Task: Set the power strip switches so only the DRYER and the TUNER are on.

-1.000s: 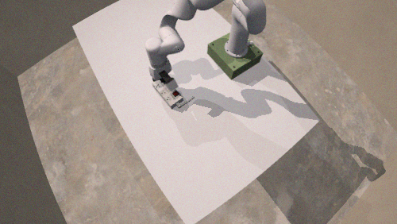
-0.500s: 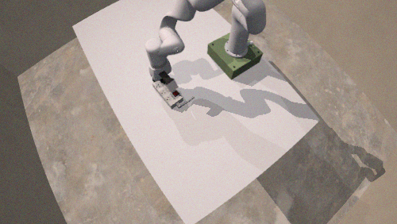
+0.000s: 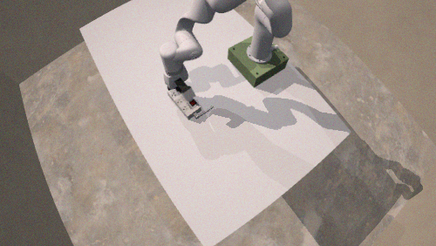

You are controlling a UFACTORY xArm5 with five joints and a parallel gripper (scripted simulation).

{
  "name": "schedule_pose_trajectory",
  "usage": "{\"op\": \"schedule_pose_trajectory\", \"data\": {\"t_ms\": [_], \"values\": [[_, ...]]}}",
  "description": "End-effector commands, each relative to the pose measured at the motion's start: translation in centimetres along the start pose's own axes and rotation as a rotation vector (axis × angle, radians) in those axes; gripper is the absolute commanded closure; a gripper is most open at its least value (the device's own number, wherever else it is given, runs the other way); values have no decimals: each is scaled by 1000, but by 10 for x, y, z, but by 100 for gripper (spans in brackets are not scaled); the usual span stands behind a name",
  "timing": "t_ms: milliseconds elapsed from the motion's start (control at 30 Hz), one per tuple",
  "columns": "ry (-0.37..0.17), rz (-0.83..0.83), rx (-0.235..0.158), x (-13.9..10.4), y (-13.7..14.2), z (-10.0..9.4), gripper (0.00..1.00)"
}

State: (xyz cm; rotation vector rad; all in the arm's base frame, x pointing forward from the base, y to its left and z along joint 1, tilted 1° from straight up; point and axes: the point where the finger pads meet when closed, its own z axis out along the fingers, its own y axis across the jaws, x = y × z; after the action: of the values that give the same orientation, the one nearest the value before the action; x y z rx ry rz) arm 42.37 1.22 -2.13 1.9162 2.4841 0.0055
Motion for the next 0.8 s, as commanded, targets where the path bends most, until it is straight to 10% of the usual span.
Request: {"op": "schedule_pose_trajectory", "data": {"t_ms": [0,767], "values": [[0,0,1,0,-1,1,100],[0,0,1,0,0,-30,100]]}}
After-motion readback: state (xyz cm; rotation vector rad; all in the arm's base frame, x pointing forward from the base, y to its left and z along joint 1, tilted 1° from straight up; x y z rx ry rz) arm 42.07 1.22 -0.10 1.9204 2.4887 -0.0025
